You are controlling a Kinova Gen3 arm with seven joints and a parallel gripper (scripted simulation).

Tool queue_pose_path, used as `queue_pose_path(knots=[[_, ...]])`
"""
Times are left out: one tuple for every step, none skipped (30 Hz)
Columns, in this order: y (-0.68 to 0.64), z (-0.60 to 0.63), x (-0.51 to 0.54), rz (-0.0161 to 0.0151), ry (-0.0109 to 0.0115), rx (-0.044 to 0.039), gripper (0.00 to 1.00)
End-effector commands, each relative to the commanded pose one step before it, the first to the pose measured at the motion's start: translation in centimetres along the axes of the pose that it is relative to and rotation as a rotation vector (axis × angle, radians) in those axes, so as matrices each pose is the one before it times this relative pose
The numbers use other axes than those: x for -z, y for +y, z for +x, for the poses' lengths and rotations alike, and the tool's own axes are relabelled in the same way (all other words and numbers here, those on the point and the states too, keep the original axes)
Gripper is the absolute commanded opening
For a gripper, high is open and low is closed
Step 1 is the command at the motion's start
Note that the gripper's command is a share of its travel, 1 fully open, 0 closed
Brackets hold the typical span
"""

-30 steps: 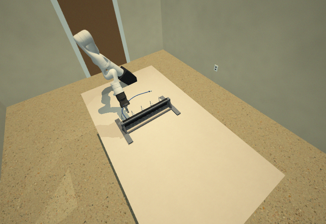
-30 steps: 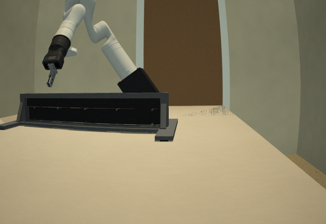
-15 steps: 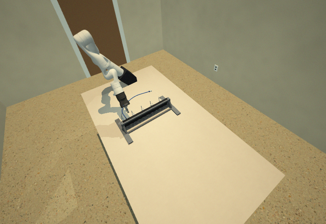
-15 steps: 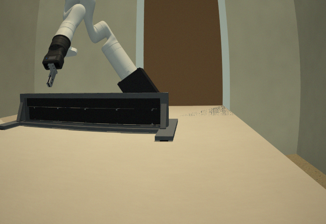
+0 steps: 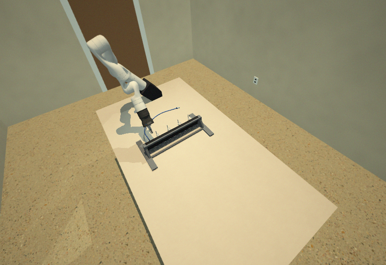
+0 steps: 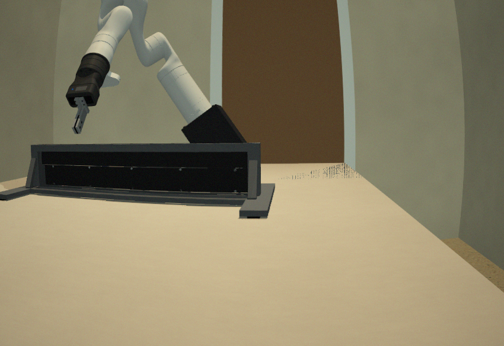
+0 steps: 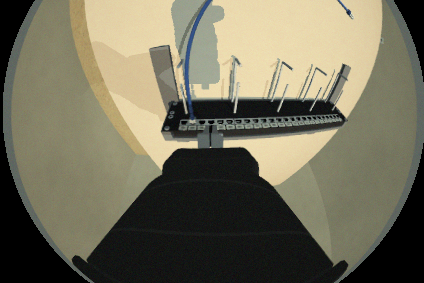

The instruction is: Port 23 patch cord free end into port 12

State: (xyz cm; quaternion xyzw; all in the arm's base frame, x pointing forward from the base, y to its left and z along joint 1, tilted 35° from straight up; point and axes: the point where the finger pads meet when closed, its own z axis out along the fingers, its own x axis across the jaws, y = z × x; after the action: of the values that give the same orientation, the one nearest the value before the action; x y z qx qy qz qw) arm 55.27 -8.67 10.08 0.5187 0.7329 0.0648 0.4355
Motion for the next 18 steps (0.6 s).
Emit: queue_pose_path(knots=[[0.328,-0.061,0.848,-0.00829,-0.00348,-0.00620,0.00],[0.006,-0.003,0.459,0.00000,-0.00005,0.00000,0.00],[0.007,-0.003,0.538,0.00000,-0.00006,0.00000,0.00],[0.008,-0.003,0.609,0.00000,-0.00006,-0.00001,0.00],[0.008,-0.003,0.671,0.00001,-0.00005,-0.00002,0.00],[0.011,-0.004,0.719,0.00000,-0.00008,-0.00001,0.00],[0.009,-0.003,0.756,0.00001,-0.00005,-0.00004,0.00],[0.011,-0.004,0.778,0.00001,-0.00007,-0.00003,0.00],[0.010,-0.003,0.788,0.00002,-0.00005,-0.00005,0.00],[0.009,-0.003,0.786,0.00003,-0.00004,-0.00006,0.00],[0.010,-0.003,0.768,0.00002,-0.00005,-0.00006,0.00],[0.008,-0.002,0.741,0.00003,-0.00002,-0.00008,0.00],[0.009,-0.002,0.702,0.00002,-0.00003,-0.00007,0.00],[0.007,-0.001,0.661,0.00004,-0.00001,-0.00008,0.00],[0.000,0.000,0.000,0.00000,0.00000,0.00000,0.00],[0.000,0.000,0.000,0.00000,0.00000,0.00000,0.00],[0.007,-0.001,0.613,0.00003,-0.00001,-0.00008,0.00],[0.007,-0.001,0.561,0.00003,0.00000,-0.00008,0.00]])
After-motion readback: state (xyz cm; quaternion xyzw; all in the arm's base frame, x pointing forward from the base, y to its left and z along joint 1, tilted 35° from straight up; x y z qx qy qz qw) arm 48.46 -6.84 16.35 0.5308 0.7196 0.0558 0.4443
